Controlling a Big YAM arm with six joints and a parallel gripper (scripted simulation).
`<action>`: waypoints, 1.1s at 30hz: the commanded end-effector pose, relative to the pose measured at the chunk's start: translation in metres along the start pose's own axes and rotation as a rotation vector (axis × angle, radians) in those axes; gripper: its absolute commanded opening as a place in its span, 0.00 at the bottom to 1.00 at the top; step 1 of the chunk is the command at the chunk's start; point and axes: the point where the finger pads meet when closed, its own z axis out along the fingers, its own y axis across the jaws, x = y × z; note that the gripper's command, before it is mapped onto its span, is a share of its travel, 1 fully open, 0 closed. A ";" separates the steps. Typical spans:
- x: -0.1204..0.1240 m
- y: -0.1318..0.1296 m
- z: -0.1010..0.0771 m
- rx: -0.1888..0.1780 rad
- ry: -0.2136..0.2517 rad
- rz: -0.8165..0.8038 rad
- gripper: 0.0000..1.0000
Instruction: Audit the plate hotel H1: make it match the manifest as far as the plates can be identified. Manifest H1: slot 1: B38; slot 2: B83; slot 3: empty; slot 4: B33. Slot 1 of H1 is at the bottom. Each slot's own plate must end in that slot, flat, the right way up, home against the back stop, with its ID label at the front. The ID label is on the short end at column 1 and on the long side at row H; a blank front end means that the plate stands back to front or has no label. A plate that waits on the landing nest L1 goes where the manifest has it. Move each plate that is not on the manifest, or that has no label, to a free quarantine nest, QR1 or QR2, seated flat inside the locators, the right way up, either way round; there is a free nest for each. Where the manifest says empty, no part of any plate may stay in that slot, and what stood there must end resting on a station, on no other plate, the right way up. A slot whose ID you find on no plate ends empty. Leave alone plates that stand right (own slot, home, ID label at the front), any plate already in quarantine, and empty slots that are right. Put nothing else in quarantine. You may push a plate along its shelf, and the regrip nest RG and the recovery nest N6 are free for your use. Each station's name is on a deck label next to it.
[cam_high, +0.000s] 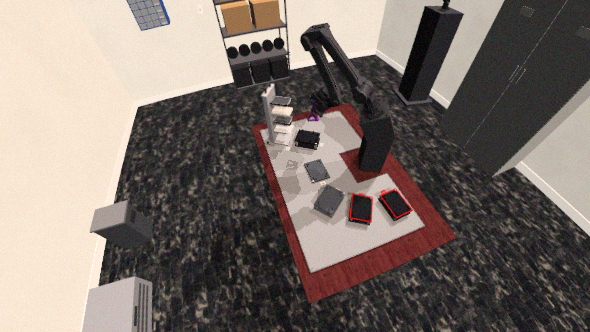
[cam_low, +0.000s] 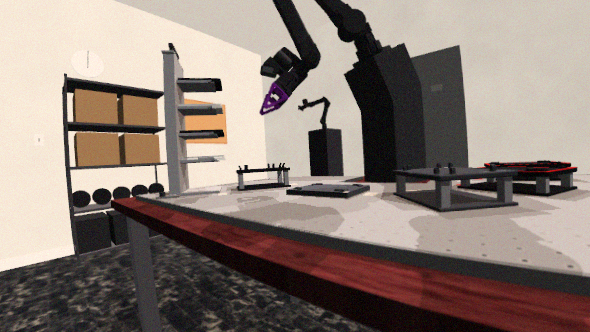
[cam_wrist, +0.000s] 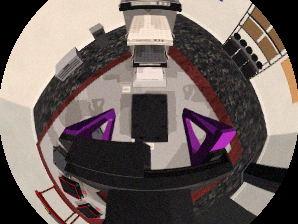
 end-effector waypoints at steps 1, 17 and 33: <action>-0.007 -0.005 -0.015 0.016 0.002 -0.004 1.00; -0.041 -0.006 -0.043 0.016 -0.007 -0.008 1.00; -0.008 0.001 -0.004 0.000 -0.015 0.003 1.00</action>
